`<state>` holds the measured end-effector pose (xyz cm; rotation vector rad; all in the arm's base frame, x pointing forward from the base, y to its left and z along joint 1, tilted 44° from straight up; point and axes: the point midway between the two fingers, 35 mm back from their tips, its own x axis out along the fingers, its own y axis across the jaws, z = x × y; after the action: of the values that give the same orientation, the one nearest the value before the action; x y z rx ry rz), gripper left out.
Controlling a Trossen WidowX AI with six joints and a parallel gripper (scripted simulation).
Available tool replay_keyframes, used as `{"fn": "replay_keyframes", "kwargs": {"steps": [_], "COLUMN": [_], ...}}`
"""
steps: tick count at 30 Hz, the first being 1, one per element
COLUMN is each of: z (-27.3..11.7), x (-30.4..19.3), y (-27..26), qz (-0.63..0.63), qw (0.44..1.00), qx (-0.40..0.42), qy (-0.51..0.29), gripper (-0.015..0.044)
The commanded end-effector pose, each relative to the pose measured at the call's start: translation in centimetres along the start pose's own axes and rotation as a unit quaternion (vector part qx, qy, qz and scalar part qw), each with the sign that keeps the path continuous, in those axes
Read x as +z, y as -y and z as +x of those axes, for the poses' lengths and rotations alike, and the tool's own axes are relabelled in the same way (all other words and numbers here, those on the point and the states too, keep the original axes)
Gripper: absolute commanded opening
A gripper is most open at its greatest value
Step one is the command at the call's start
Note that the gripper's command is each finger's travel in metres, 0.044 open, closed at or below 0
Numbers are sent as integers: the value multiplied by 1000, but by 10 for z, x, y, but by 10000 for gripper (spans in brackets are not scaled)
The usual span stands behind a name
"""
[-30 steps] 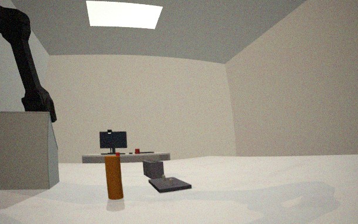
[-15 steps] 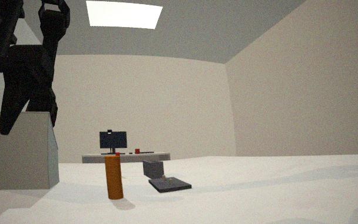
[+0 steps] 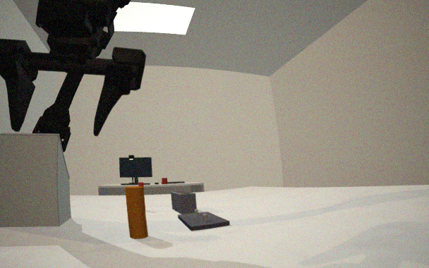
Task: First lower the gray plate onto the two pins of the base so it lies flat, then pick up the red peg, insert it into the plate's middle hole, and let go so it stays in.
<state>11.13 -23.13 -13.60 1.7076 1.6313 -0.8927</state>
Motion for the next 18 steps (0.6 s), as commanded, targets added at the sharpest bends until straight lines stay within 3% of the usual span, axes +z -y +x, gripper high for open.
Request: {"fn": "replay_keyframes", "kwargs": {"steps": [1, 10, 18], "z": [-14, -27, -18], "x": [-23, -126, -259], "y": [-48, -159, -214], "qz": [2, 1, -8], "qw": [1000, 999, 999], "qx": [7, 31, 32], "qy": [14, 10, -39], "gripper": [440, 440, 440]}}
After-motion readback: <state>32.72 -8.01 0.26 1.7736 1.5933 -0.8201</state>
